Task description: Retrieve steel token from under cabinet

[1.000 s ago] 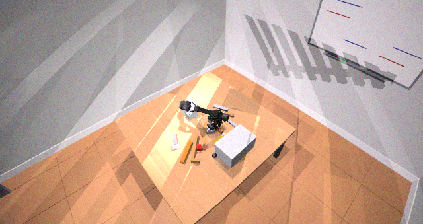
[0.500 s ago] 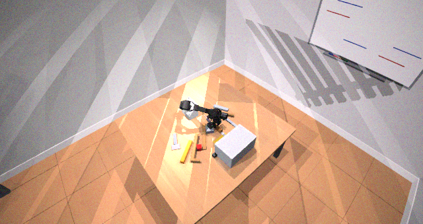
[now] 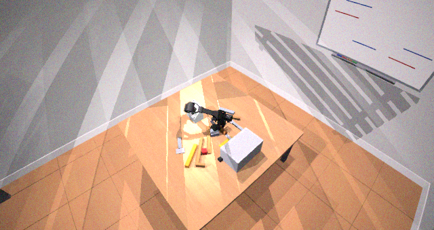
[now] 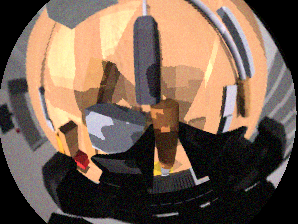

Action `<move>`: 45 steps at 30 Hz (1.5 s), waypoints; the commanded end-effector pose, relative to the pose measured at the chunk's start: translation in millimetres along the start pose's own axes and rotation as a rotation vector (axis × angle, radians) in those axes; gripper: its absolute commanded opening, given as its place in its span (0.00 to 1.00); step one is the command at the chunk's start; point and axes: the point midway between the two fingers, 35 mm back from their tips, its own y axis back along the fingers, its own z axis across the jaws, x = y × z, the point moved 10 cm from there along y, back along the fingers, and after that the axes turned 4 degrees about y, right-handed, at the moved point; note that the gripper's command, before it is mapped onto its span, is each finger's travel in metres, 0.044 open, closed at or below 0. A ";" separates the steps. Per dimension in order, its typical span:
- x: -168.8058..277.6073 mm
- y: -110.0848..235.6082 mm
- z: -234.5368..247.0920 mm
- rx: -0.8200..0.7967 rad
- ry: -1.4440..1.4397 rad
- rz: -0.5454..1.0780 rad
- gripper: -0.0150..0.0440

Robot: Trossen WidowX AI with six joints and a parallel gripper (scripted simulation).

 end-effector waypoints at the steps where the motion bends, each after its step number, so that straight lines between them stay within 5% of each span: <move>1: -7.6 -0.9 0.0 -0.001 0.002 -0.007 0.25; 45: -64.5 -0.7 -8.7 0.001 0.004 -0.009 0.25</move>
